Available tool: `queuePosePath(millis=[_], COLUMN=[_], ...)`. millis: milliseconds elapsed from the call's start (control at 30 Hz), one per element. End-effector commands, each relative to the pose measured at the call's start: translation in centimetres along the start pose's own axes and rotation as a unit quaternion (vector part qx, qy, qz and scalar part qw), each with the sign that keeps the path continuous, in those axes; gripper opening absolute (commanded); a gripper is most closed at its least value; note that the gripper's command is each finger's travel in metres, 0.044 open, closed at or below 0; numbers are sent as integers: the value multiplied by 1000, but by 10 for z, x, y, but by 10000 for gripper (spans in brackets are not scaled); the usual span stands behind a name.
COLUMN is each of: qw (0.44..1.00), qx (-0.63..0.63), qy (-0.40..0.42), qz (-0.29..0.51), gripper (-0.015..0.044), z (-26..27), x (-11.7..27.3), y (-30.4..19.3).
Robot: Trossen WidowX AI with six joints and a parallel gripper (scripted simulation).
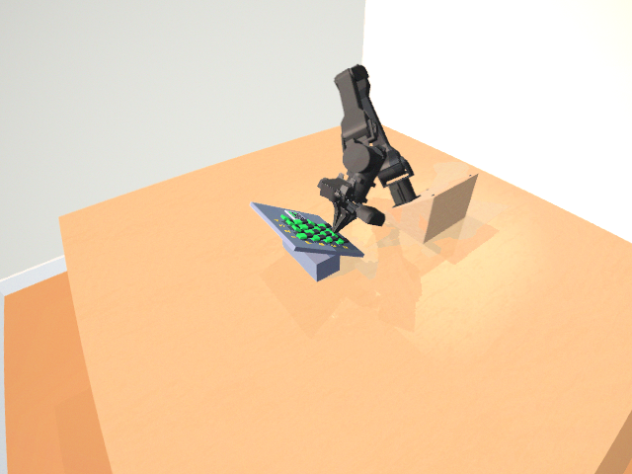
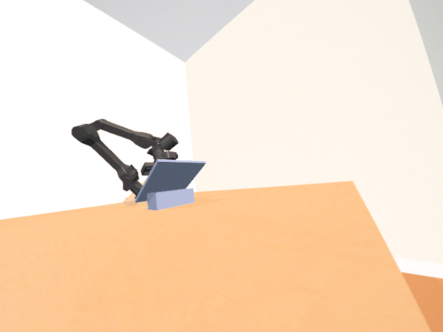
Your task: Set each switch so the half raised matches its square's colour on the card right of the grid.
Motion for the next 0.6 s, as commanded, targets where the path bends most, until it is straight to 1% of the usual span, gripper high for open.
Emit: queuePosePath(millis=[0, 567], qw=[1000, 1000], qx=[2, 2], qy=[3, 3], qz=[1, 1], gripper=[0, 0], z=[1, 1], x=[-1, -3], y=[0, 0])
Point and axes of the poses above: the point midway between the two fingers, 35 mm back from their tips, its own x axis back along the fingers, its own z axis across the jaws, y = z × x, the point moved 4 cm from there along x, back along the fingers, and after that the axes turned 10 degrees about x, right-handed, at the moved point
